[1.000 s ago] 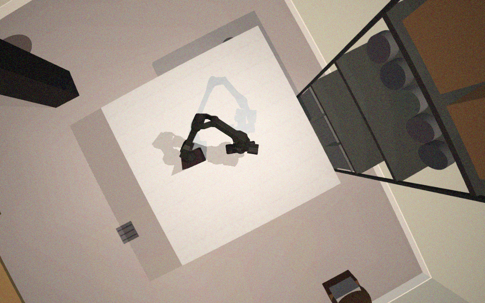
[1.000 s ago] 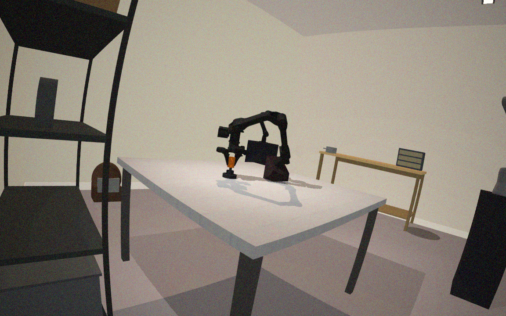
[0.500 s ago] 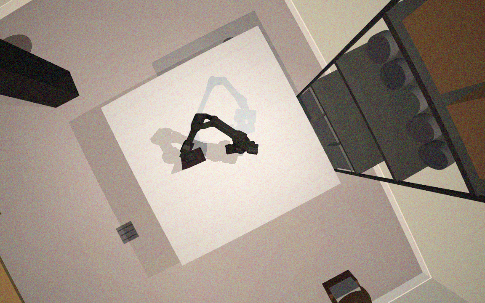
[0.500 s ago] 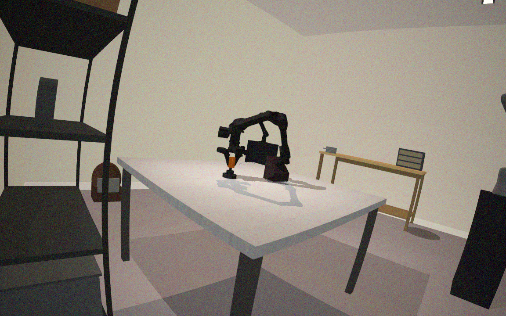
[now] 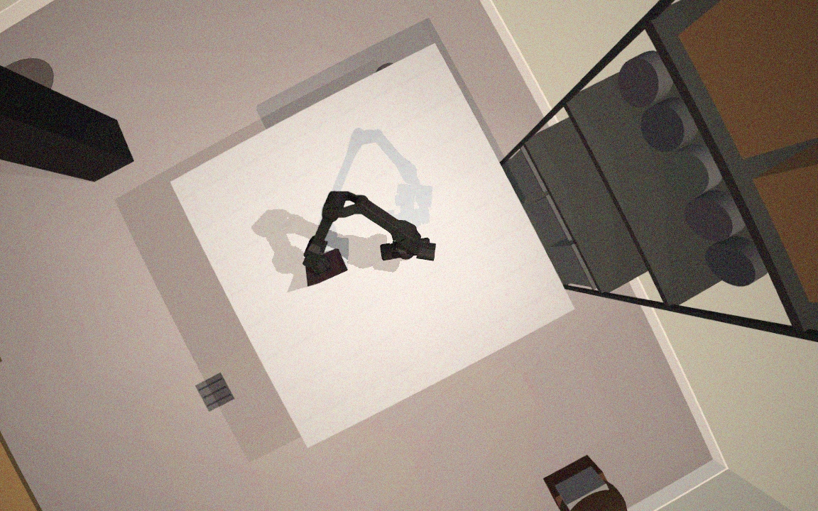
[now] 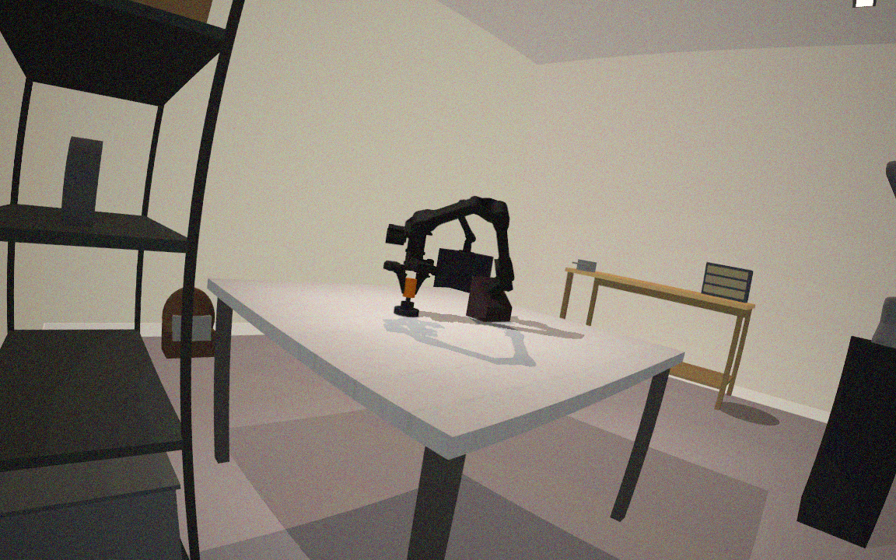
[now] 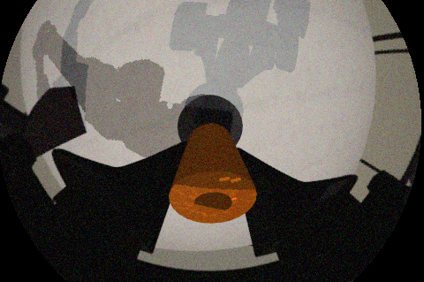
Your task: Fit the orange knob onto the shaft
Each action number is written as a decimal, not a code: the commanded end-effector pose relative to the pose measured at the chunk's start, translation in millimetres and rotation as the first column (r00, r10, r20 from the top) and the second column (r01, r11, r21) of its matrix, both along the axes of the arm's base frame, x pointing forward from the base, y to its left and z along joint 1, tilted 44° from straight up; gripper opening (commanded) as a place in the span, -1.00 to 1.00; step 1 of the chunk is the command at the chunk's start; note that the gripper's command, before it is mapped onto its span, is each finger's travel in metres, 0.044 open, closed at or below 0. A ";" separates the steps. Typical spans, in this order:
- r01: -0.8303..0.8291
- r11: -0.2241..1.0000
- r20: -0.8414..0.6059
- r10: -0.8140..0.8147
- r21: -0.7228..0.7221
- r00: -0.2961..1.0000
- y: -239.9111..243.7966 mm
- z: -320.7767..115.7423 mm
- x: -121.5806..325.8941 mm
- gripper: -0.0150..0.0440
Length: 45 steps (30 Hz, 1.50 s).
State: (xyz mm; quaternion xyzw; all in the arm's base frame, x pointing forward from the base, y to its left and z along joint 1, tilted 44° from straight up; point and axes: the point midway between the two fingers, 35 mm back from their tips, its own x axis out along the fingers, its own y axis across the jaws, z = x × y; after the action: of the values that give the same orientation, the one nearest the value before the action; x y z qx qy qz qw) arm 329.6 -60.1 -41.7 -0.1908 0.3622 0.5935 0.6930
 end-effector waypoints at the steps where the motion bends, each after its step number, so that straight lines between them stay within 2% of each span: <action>1: 0.000 1.000 0.004 0.000 0.000 1.000 -1.3 2.3 1.9 -0.49; 6: -0.019 1.000 0.021 0.019 -0.001 1.000 -2.3 4.3 3.0 -0.49; 12: -0.151 0.988 0.145 0.152 -0.019 0.978 -3.2 2.8 3.1 -0.49; 45: -0.151 0.988 0.145 0.152 -0.018 0.978 -0.3 0.5 0.4 -0.49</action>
State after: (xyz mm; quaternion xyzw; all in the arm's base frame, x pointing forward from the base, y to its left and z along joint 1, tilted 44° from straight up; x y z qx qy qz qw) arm 330.5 -59.7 -41.7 -0.2633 0.2980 0.6279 0.6691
